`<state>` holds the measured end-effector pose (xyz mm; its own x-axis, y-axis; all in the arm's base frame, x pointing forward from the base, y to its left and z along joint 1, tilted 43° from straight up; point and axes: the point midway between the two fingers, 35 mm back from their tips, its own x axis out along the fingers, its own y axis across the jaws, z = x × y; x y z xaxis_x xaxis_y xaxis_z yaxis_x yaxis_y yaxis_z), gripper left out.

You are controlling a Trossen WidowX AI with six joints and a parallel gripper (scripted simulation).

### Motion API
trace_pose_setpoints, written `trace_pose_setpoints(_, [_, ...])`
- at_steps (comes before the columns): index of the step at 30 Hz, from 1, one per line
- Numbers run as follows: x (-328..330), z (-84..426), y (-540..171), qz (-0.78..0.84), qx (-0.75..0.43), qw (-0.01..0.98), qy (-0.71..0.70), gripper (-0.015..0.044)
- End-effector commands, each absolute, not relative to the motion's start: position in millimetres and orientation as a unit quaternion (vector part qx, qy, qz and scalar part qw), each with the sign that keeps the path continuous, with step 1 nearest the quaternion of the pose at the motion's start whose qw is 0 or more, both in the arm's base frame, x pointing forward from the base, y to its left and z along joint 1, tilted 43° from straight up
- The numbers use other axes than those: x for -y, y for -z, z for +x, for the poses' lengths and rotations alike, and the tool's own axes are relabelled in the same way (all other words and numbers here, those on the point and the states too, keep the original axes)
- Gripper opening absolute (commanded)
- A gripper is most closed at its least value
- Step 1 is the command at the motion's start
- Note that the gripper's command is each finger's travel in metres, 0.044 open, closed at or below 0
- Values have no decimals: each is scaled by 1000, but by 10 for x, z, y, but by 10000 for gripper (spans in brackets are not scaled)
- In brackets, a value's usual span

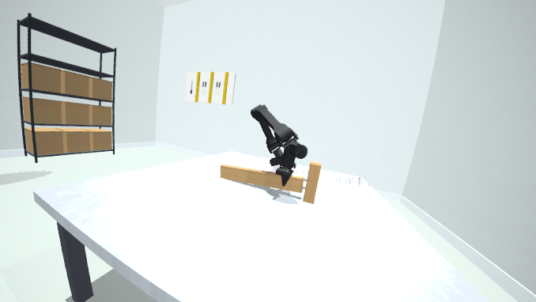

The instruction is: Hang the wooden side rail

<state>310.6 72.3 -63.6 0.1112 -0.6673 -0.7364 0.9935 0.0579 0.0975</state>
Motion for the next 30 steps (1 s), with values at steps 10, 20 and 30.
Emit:
trace_pose_setpoints(10, [-798, 3108, 636, 313, -266, 681, 607, 0])
trace_pose_setpoints(20, [-804, 3109, 642, 313, -266, 681, 607, 0])
trace_pose_setpoints(30, [-812, 3108, 649, 313, -266, 681, 607, 0])
